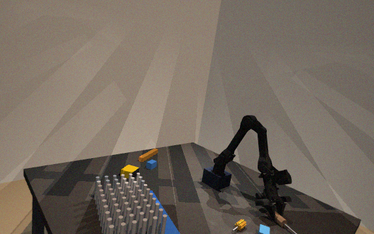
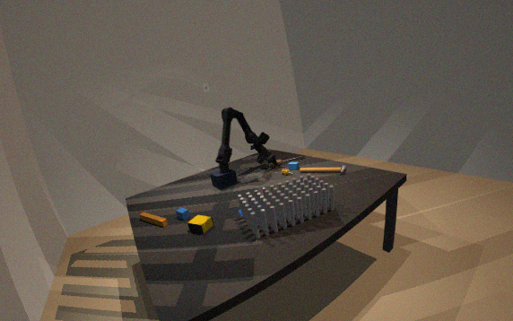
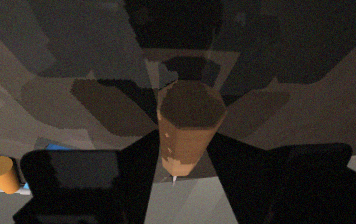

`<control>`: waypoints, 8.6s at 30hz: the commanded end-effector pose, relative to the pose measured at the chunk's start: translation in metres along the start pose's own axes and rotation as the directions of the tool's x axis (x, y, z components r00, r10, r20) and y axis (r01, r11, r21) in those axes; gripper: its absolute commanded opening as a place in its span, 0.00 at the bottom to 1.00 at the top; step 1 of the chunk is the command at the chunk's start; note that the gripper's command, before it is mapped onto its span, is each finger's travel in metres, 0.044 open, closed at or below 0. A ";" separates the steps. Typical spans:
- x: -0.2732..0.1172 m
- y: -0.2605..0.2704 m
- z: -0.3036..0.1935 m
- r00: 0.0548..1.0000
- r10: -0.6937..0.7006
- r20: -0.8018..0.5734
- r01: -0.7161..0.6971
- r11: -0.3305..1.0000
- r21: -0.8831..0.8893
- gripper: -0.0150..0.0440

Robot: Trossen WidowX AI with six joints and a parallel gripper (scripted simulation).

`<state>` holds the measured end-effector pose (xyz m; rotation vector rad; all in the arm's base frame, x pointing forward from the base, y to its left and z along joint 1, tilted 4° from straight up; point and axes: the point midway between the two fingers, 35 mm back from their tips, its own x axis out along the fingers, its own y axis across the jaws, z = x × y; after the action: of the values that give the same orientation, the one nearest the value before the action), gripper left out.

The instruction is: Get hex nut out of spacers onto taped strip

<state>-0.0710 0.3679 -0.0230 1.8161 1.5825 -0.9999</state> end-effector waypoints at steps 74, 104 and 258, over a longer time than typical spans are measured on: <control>-0.169 0.232 -0.072 0.889 0.431 0.153 -0.422 0.642 0.641 0.25; -0.233 0.346 0.015 0.701 0.576 0.421 -0.566 0.090 0.820 0.25; -0.102 0.452 0.093 0.697 0.586 0.413 -0.563 0.090 0.822 0.25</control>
<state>0.3458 0.1534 -0.0331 2.8013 -0.1054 -1.5732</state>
